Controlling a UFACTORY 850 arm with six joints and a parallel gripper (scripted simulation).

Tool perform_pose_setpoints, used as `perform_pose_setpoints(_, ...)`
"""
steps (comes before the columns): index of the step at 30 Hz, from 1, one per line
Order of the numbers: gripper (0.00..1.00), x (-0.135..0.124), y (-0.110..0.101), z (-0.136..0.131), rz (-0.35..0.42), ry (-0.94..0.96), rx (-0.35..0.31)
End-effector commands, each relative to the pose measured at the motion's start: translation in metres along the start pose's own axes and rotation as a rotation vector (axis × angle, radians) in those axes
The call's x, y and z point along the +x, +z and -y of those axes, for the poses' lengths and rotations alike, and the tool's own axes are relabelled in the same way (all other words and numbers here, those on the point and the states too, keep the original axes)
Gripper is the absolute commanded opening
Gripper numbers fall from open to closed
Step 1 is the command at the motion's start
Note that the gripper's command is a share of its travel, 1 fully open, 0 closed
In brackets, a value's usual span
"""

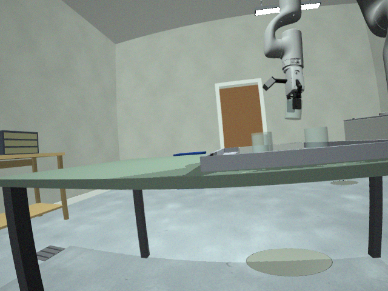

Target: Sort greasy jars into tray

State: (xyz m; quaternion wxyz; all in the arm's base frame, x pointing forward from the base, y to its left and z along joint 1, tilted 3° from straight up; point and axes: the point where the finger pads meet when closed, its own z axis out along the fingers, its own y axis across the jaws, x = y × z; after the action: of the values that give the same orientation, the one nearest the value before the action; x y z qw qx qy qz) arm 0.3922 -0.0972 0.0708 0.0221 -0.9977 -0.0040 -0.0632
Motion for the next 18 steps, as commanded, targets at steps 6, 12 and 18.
perform_pose_setpoints(6,0.00,0.009,-0.006,-0.022,0.106,0.003,0.007)
perform_pose_setpoints(12,0.00,0.015,-0.005,-0.041,0.106,0.003,0.007)
perform_pose_setpoints(18,0.00,0.020,-0.005,-0.054,0.106,0.003,0.007)
